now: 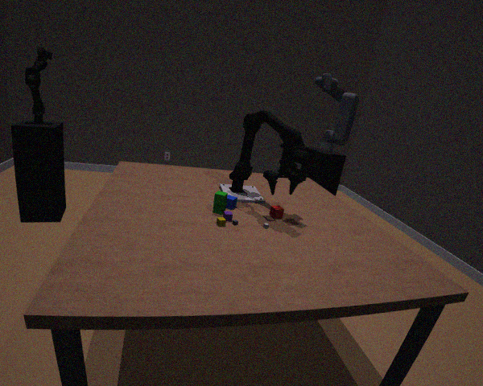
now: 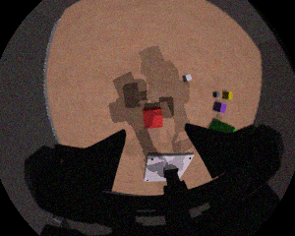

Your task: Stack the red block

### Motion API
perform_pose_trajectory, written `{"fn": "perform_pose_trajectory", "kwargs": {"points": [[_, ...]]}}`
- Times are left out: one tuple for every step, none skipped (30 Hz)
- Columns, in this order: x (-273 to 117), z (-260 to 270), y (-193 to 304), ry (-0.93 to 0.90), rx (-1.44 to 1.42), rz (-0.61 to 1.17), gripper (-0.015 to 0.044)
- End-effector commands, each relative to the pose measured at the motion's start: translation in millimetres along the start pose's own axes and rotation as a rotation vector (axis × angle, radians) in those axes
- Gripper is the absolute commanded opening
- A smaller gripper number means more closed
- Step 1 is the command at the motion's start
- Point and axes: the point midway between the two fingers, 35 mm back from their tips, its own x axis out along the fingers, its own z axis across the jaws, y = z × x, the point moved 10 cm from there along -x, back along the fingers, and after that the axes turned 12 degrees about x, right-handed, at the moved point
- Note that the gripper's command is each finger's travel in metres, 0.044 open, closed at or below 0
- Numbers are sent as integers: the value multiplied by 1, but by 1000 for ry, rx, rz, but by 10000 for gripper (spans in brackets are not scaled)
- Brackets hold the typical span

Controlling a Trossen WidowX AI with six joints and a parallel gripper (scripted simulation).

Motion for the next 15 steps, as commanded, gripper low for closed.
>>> {"fn": "perform_pose_trajectory", "kwargs": {"points": [[30, -1, 1, 13, -7, 17, 440], [37, -1, 2, 13, -7, 17, 440], [43, -2, 3, 13, -7, 17, 440], [45, -2, 3, 13, -7, 17, 440], [47, -2, 4, 13, -7, 17, 440], [47, -2, 5, 13, -7, 17, 440], [47, -1, 5, 13, -7, 17, 440], [47, -1, 5, 13, -7, 17, 440], [47, -1, 5, 13, -7, 17, 440], [48, -1, 5, 13, -7, 17, 440], [48, -1, 5, 13, -7, 17, 440], [49, -1, 5, 13, -7, 17, 440], [50, -1, 5, 13, -7, 17, 440], [51, -1, 5, 13, -7, 17, 440], [53, -1, 5, 13, -7, 17, 440]]}}
